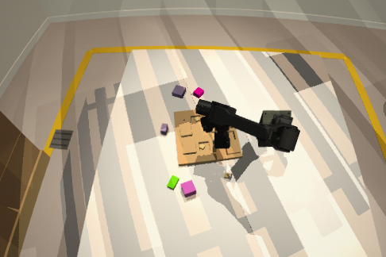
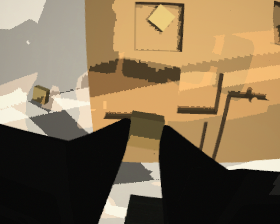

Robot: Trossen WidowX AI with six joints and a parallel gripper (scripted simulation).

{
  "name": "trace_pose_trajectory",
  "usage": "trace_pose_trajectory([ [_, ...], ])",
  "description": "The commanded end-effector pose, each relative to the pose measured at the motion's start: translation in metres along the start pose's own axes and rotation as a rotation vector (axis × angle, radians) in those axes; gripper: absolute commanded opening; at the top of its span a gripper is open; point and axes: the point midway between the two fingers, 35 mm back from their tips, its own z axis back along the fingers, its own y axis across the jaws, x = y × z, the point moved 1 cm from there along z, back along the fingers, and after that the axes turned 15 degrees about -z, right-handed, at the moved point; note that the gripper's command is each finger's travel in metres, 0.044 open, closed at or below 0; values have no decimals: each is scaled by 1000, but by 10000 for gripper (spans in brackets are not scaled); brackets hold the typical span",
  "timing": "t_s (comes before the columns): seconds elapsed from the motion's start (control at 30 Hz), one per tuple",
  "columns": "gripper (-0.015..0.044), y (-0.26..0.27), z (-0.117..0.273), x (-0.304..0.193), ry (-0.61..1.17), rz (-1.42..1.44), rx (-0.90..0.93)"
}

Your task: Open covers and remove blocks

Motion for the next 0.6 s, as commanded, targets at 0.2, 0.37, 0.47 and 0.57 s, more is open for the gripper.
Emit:
trace_pose_trajectory([
  [0.2, 80, 32, 2, -24, -3, -2, -1],
  [0.37, 80, 46, 2, -37, -4, -2, 0],
  [0.47, 80, 55, 2, -46, -4, -2, 1],
  [0.57, 80, 62, 2, -55, -3, -2, 3],
])
